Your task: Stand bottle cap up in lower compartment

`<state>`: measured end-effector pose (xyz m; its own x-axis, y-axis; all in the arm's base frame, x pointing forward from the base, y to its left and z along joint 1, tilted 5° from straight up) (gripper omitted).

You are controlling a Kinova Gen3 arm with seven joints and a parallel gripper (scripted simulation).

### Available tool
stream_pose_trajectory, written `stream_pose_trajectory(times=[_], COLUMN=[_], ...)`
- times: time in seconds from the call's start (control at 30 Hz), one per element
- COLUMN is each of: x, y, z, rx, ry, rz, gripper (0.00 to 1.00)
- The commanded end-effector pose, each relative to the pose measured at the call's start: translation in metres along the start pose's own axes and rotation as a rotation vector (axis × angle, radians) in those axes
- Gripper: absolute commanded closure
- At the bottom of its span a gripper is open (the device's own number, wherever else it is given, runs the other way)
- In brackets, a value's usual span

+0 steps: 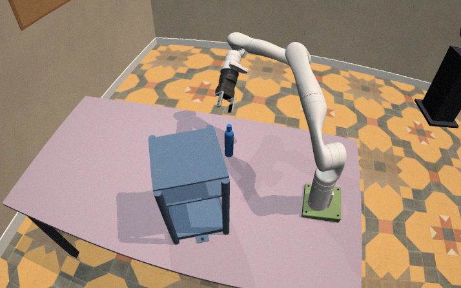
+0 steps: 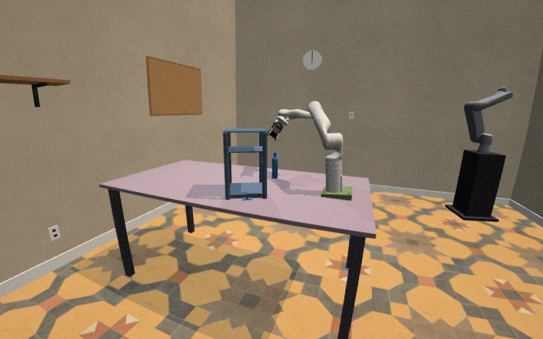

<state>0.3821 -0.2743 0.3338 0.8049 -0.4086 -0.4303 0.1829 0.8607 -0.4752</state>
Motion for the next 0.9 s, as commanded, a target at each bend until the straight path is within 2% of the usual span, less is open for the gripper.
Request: stream_pose_trajectory(times=[0.0, 0.03, 0.13, 0.23, 0.47, 0.53, 0.6, 0.73, 0.87], x=[0.000, 0.000, 0.001, 0.002, 0.002, 0.002, 0.002, 0.001, 0.001], y=[-0.006, -0.006, -0.003, -0.001, 0.006, 0.007, 0.007, 0.010, 0.013], z=[-0.024, -0.024, -0.032, -0.039, -0.050, -0.052, -0.052, -0.056, -0.059], rx=[0.077, 0.077, 0.223, 0.345, 0.577, 0.631, 0.631, 0.722, 0.791], ry=[0.077, 0.077, 0.221, 0.340, 0.570, 0.622, 0.622, 0.712, 0.782], rz=[-0.010, -0.010, -0.018, -0.024, -0.037, -0.040, -0.040, -0.045, -0.048], gripper=[0.00, 0.00, 0.00, 0.00, 0.00, 0.00, 0.00, 0.00, 0.00])
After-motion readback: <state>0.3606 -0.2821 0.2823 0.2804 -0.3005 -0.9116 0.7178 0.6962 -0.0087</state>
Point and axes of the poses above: the point where the finger pads meet when closed, its own y axis out along the fingers, its own z axis across the jaws, x = y × z, the point moved 3 cm from there along -y, back along the fingers, and after that the axes turned 13 degrees about -y, right-handed, at the moved point
